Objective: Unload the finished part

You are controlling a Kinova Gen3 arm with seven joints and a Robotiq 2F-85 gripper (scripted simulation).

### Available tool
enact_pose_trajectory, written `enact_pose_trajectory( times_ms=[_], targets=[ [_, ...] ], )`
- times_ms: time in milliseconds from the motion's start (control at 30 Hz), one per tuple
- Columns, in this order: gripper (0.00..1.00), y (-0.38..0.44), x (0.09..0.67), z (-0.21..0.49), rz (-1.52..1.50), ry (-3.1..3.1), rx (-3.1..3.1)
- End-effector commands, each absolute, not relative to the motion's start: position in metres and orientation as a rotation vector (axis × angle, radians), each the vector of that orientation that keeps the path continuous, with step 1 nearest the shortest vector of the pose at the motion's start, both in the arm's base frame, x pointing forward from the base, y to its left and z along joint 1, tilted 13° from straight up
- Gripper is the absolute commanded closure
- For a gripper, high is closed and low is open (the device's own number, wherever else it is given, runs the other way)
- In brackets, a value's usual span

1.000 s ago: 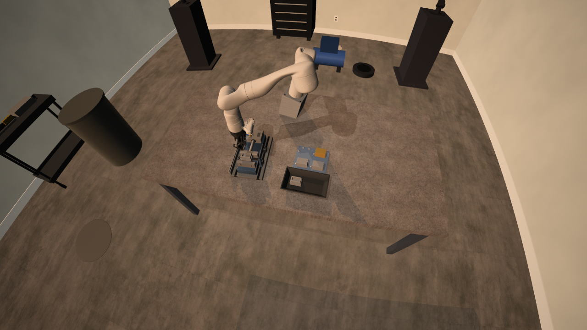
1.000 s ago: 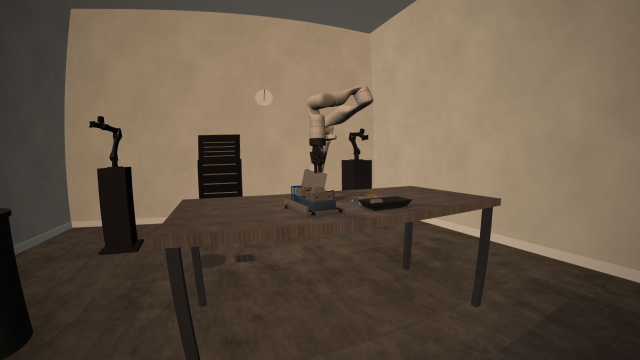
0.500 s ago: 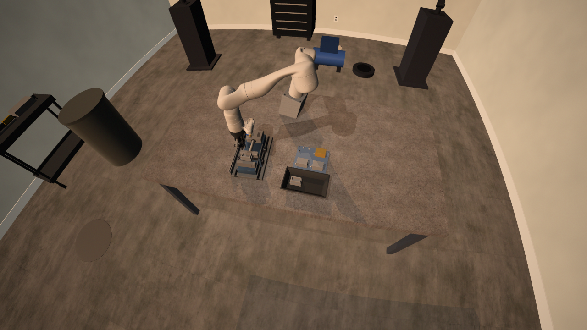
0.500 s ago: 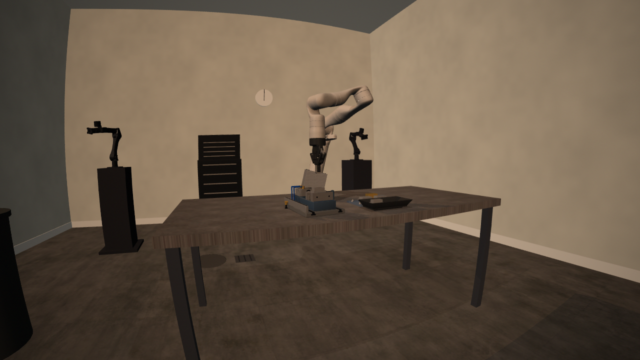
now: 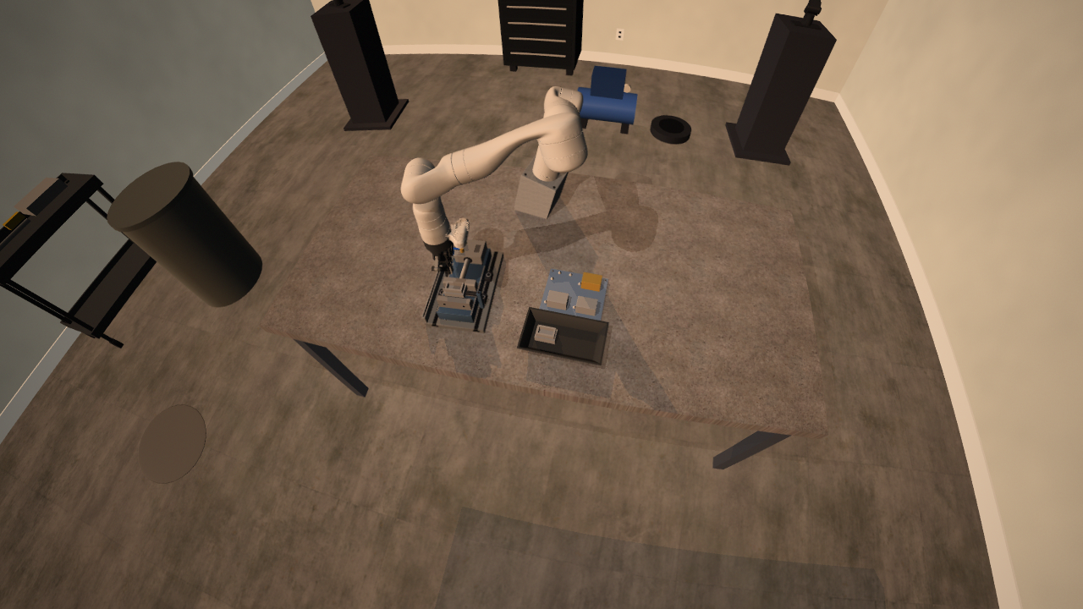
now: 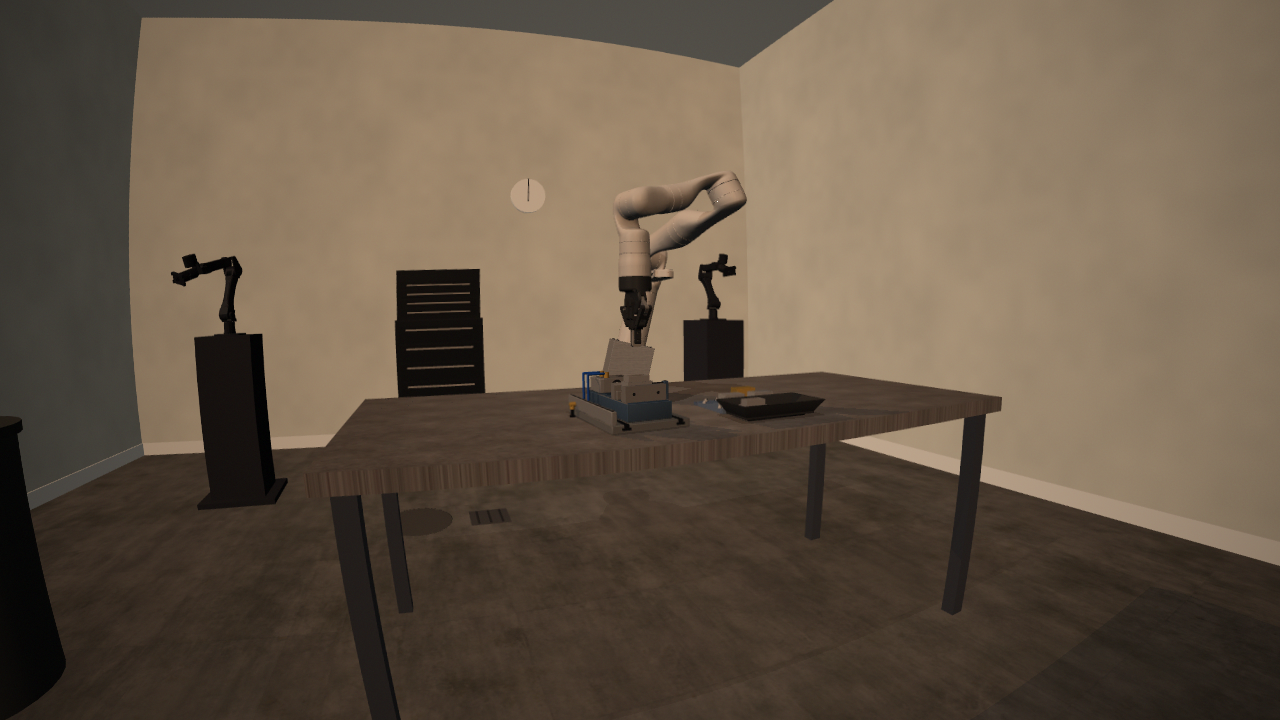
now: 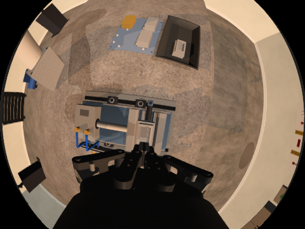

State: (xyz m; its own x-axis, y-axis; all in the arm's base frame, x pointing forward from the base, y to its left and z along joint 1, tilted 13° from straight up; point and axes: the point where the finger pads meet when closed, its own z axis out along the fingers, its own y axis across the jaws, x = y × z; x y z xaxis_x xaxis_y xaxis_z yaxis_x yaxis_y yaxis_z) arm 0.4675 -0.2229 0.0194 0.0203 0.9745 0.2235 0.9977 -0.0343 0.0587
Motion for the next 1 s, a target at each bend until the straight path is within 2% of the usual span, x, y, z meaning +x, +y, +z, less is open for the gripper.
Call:
enact_pose_trajectory(
  times_ms=[0, 33, 967],
  targets=[
    [1.0, -0.2234, 0.4678, 0.0203, -0.308, -2.101, -2.16],
    [0.33, -0.2234, 0.4678, 0.0203, -0.308, -2.101, -2.16],
    [0.33, -0.2234, 0.4678, 0.0203, -0.308, -2.101, -2.16]
  ],
)
